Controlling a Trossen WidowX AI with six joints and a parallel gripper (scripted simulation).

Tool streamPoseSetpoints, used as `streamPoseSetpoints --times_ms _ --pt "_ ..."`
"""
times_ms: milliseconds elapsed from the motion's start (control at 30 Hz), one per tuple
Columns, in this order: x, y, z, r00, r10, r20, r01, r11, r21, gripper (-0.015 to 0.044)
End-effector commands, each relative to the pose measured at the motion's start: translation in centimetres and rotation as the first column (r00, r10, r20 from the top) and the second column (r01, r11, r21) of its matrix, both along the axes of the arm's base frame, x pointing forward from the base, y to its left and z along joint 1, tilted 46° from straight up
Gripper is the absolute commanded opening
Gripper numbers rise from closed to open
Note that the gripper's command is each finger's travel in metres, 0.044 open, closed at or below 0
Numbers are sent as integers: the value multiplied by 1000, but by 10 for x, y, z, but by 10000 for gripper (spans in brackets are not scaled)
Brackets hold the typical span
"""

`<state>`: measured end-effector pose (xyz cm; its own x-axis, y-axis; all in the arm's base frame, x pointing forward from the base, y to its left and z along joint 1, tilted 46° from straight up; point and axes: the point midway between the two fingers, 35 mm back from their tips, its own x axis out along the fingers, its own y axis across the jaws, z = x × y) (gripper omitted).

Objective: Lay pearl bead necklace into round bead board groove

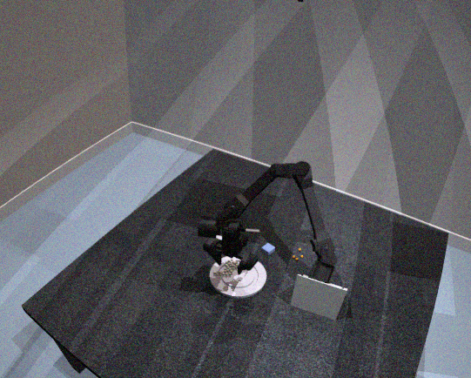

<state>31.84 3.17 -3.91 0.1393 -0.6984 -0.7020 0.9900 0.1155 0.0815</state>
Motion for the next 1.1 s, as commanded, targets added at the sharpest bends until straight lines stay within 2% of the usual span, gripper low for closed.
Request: streamPoseSetpoints --times_ms 0,333,800,1067 --pt "-3 -7 -5 1000 -1 -14 1 1000 -12 380" --pt "-3 -12 -9 1000 -2 -16 1 1000 -14 380" --pt "-2 -9 -8 1000 -3 -10 3 1000 -6 12" --pt "-2 -9 -8 1000 -3 -10 3 1000 -6 0"
